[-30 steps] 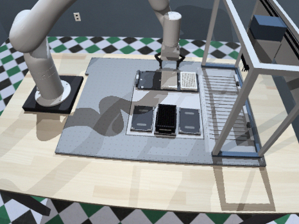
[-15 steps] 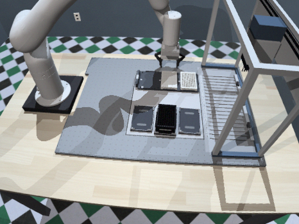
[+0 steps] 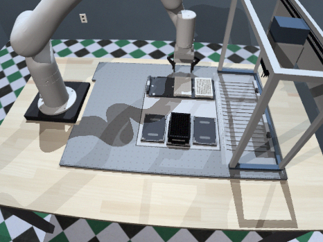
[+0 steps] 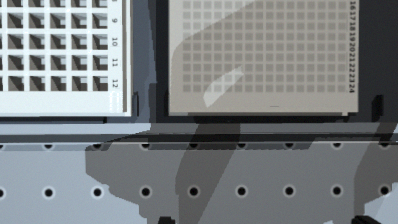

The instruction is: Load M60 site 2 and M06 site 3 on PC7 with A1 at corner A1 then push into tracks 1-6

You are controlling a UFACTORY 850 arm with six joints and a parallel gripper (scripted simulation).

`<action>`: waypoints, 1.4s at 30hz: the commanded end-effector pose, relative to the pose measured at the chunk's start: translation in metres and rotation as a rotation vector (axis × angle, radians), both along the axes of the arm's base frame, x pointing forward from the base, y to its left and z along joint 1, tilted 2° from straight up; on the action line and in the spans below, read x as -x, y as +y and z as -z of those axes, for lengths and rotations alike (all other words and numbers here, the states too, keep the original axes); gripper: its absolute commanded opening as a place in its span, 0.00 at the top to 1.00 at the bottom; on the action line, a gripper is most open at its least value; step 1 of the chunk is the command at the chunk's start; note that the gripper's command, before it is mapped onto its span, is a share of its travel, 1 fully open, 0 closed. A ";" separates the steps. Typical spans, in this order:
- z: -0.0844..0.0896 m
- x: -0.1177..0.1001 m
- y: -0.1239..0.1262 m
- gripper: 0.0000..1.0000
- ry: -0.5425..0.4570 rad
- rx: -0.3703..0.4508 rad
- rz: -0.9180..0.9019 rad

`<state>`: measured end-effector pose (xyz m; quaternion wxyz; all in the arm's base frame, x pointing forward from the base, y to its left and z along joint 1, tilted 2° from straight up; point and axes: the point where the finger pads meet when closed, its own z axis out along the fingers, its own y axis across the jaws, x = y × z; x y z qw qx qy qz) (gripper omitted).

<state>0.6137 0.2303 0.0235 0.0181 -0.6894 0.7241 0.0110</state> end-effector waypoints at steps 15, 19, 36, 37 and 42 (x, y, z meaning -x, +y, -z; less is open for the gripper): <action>-0.027 0.000 -0.001 0.00 -0.002 -0.001 0.000; -0.034 0.000 -0.001 0.00 -0.002 -0.001 0.000; -0.059 0.000 -0.002 0.00 -0.002 -0.001 0.000; -0.061 0.000 -0.002 0.00 -0.002 -0.001 0.000; -0.066 0.000 -0.002 0.00 -0.002 -0.001 0.000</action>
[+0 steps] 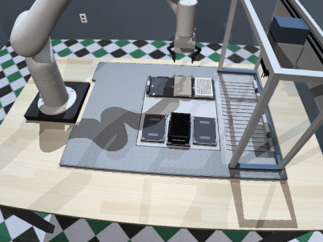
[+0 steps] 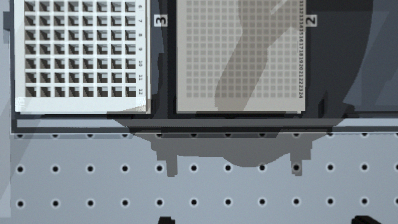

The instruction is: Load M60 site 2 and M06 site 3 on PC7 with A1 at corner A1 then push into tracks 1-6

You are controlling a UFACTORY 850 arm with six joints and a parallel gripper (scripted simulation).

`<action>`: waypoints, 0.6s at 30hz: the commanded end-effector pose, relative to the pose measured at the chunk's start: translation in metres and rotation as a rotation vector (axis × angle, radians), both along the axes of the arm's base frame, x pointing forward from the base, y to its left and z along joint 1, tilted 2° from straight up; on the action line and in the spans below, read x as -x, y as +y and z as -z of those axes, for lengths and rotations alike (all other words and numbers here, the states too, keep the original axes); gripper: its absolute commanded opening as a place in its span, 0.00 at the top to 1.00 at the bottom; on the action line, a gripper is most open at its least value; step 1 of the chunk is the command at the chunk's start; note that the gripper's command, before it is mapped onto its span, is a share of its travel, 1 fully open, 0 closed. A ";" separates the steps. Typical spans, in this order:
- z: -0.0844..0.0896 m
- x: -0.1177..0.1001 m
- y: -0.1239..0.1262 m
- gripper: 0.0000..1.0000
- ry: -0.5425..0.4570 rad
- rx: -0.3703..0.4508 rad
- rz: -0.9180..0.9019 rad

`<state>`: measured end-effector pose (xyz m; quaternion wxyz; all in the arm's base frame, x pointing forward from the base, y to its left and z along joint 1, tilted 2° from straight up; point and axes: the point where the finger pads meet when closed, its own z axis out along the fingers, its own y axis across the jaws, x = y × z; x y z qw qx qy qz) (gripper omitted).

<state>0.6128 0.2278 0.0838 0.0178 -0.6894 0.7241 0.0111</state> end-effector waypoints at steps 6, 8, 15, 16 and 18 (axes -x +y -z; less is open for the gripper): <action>-0.015 -0.001 0.000 0.00 -0.002 -0.001 0.000; -0.019 -0.001 0.000 0.00 -0.002 -0.001 0.000; -0.027 -0.001 -0.001 0.00 -0.002 -0.001 0.000; -0.029 -0.001 -0.001 0.00 -0.002 -0.001 0.000; -0.032 -0.001 -0.001 0.00 -0.002 -0.001 0.000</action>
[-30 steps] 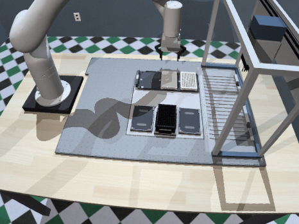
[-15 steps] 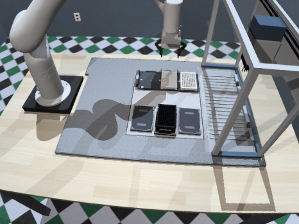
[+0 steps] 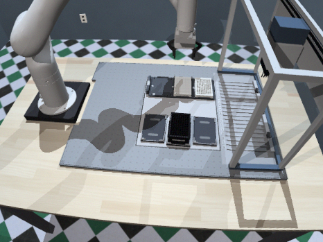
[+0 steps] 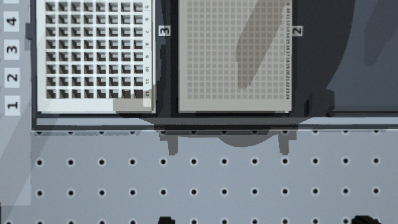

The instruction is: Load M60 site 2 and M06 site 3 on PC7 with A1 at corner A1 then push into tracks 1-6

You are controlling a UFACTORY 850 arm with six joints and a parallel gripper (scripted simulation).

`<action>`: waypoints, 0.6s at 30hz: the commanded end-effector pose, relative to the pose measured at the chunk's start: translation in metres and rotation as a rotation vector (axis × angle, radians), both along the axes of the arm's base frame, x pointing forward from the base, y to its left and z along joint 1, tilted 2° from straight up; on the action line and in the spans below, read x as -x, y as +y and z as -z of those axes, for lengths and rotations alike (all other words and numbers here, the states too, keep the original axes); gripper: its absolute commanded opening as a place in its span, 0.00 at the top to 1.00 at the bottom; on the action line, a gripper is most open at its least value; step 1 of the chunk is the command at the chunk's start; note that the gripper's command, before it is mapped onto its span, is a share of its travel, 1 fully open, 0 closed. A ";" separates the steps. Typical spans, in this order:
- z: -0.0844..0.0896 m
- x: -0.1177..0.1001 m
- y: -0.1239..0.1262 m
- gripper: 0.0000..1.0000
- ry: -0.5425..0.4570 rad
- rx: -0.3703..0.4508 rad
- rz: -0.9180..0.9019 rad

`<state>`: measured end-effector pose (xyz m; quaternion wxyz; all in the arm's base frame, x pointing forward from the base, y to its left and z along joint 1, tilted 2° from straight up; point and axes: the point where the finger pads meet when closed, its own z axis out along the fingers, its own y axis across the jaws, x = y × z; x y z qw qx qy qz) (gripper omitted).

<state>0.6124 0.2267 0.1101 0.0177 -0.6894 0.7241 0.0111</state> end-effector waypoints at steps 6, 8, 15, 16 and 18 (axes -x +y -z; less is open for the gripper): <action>-0.016 -0.001 0.000 0.00 -0.003 -0.001 0.000; -0.019 -0.001 0.000 0.00 -0.003 -0.001 0.000; -0.022 -0.001 -0.001 0.00 -0.003 -0.001 0.000; -0.022 -0.001 -0.001 0.00 -0.002 -0.001 0.000; -0.022 -0.001 -0.001 0.00 -0.002 -0.001 0.000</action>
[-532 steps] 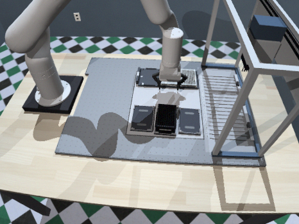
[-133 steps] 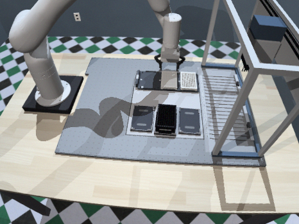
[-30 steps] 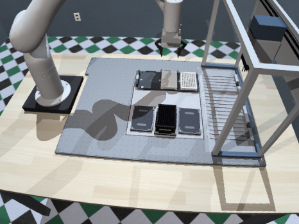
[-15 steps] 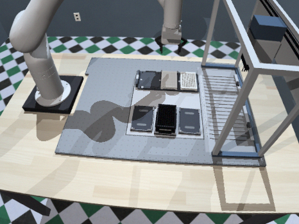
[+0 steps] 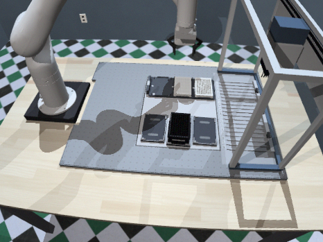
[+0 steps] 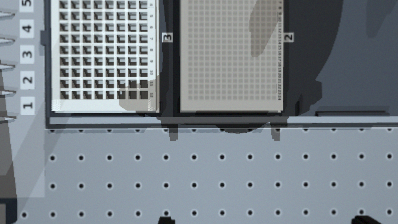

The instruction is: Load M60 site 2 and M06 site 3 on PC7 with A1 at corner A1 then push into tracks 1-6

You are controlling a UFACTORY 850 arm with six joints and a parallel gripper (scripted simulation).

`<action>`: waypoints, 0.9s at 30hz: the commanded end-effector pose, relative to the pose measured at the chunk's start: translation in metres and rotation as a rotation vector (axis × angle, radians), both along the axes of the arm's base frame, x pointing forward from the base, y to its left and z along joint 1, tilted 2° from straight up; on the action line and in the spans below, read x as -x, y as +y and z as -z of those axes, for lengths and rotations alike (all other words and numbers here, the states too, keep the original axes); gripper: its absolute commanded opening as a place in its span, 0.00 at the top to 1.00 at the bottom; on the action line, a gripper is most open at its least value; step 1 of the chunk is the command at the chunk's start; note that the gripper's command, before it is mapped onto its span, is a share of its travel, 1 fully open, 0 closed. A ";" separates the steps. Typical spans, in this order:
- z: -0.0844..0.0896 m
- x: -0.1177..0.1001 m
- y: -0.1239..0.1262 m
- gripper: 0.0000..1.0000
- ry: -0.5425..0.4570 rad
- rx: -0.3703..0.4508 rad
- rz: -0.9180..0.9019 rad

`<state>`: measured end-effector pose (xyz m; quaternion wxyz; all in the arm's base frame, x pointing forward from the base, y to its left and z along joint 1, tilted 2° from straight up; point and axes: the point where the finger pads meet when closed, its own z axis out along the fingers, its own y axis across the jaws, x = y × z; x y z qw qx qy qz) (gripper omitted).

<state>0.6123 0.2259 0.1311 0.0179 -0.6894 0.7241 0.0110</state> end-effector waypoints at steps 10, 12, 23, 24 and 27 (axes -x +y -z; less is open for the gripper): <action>0.000 0.038 -0.022 0.18 -0.014 0.003 -0.300; 0.000 0.038 -0.022 0.18 -0.014 0.003 -0.300; 0.002 0.085 -0.050 0.18 -0.029 0.007 -0.666; 0.002 0.090 -0.053 0.18 -0.031 0.008 -0.699; 0.003 0.103 -0.060 0.18 -0.035 0.009 -0.799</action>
